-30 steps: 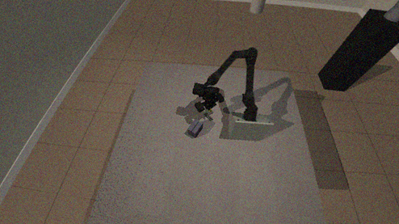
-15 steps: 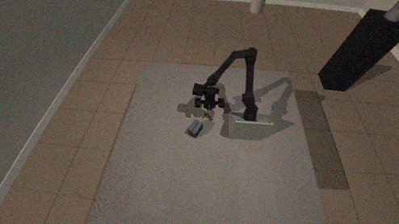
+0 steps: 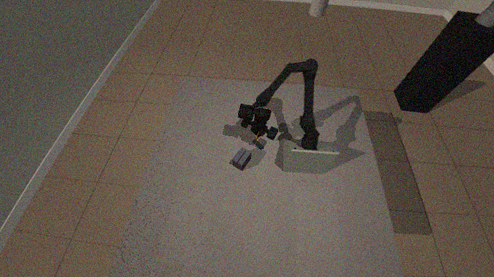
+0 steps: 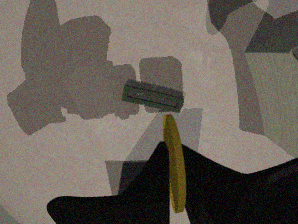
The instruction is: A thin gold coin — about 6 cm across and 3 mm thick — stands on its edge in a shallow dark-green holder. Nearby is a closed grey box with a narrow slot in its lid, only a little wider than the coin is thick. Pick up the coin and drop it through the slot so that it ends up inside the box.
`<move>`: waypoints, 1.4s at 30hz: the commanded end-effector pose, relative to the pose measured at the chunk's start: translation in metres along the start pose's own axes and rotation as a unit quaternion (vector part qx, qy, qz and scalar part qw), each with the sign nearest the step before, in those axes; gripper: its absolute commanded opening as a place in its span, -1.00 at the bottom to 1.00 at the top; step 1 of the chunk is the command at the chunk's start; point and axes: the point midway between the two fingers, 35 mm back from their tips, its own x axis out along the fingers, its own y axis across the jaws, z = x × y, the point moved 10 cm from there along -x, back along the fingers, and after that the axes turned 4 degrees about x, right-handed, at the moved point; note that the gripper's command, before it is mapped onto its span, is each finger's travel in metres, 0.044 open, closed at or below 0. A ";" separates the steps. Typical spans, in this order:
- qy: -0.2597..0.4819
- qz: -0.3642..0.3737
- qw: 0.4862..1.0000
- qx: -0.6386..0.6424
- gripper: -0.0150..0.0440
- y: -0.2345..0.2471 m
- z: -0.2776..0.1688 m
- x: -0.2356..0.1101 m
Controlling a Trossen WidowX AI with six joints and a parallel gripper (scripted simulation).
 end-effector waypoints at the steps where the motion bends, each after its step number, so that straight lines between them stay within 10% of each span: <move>1: -0.002 0.001 0.999 0.037 -0.49 0.000 0.000 0.000; 42: 0.006 -0.001 1.000 0.029 -0.49 0.021 -0.085 -0.003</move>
